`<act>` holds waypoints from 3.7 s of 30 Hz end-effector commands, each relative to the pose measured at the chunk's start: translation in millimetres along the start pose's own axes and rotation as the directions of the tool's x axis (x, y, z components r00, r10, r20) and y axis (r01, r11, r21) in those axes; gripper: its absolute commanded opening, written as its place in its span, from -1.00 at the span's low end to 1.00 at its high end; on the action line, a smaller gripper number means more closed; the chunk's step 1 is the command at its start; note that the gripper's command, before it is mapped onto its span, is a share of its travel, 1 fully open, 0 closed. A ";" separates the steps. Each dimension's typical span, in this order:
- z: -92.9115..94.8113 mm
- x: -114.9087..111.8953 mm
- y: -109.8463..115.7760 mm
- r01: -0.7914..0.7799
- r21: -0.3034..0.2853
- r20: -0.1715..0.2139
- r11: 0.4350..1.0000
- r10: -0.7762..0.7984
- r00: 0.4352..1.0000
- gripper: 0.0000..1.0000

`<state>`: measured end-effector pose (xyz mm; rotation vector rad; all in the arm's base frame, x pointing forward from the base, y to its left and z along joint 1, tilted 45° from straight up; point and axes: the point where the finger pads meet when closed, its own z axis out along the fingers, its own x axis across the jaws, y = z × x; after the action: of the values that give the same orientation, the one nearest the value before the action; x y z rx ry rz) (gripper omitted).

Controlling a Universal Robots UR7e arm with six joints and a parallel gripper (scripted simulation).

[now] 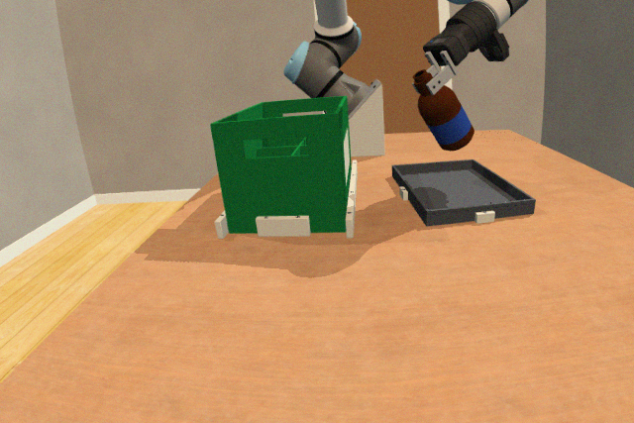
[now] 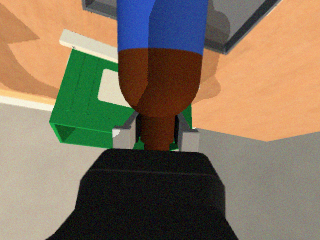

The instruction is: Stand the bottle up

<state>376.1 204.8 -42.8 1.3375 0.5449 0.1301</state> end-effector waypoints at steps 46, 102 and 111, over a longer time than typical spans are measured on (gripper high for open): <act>-1.2 1.1 1.8 -0.003 -0.084 -0.006 0.996 0.002 1.000 -1.00; -0.6 1.4 0.6 -0.004 -0.256 -0.005 0.967 0.003 1.000 -1.00; -0.4 1.0 0.6 -0.003 -0.256 -0.005 0.967 0.002 1.000 -1.00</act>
<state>376.4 205.8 -42.5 1.0876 0.5138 0.1995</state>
